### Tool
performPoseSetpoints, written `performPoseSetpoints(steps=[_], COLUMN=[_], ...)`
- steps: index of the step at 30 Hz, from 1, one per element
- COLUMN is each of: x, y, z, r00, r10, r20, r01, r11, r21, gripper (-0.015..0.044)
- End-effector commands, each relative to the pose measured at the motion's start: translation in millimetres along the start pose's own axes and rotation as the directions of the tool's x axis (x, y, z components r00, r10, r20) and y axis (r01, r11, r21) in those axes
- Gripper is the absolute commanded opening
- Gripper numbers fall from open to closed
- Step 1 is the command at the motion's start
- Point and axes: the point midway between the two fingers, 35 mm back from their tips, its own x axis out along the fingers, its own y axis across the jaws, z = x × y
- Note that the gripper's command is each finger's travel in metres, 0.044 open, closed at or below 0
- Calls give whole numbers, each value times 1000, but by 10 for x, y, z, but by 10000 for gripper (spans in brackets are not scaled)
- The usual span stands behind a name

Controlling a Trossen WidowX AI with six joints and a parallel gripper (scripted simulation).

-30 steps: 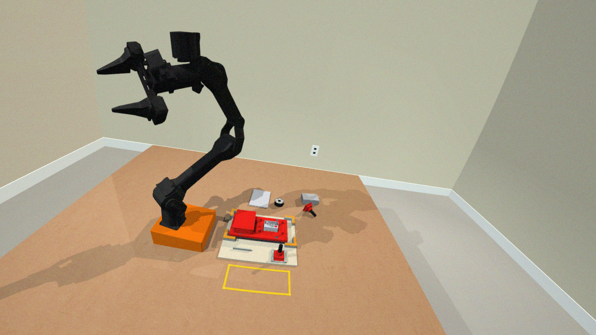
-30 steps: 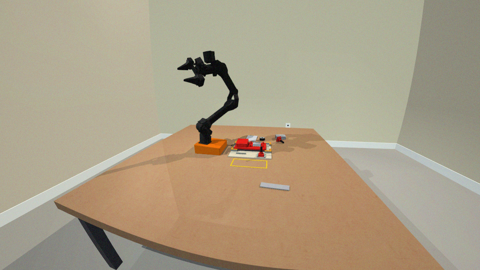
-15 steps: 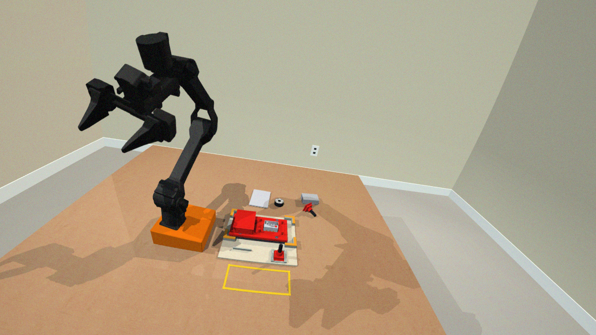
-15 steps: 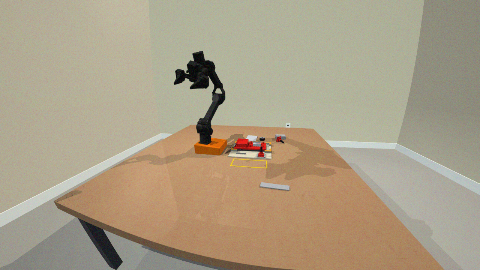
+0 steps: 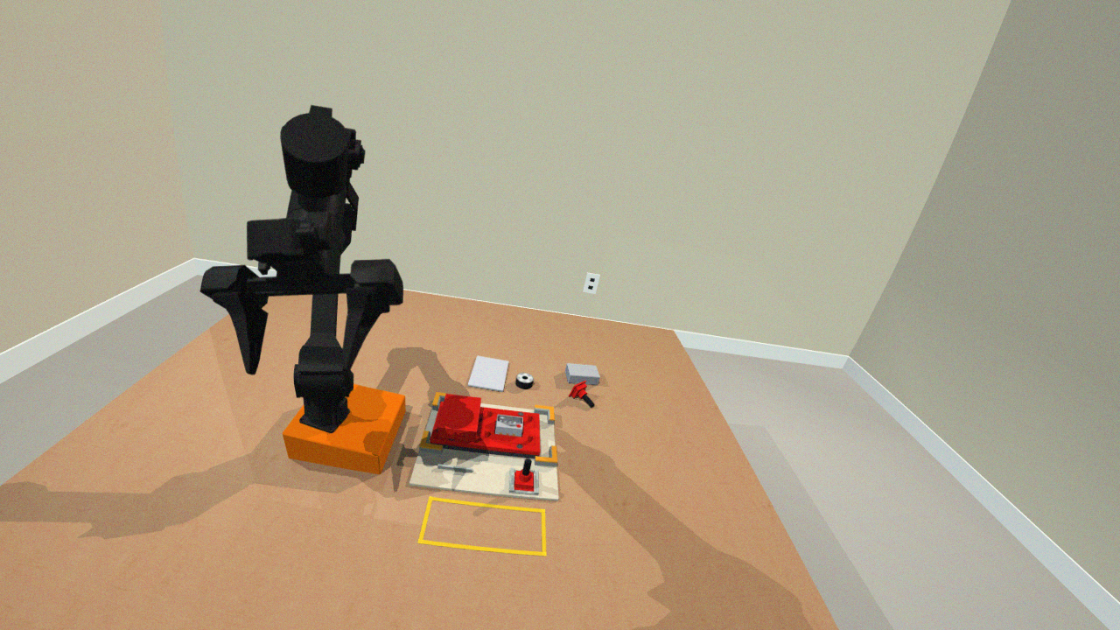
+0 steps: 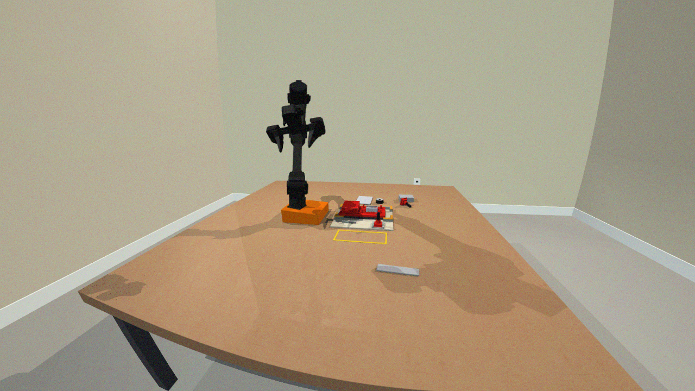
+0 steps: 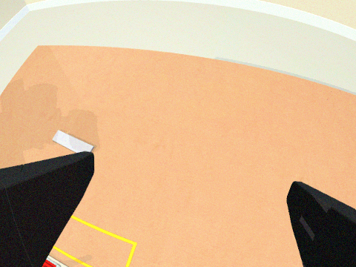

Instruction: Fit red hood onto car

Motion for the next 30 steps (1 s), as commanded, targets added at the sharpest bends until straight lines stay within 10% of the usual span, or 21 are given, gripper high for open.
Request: performPoseSetpoints(steps=[1,30], x=[191,72], y=[300,1539], z=[-204,-2573], r00=[991,719], r10=[76,41], r20=[-110,-694], r01=[-71,49], r11=[996,993], r21=[52,109], gripper=[440,440])
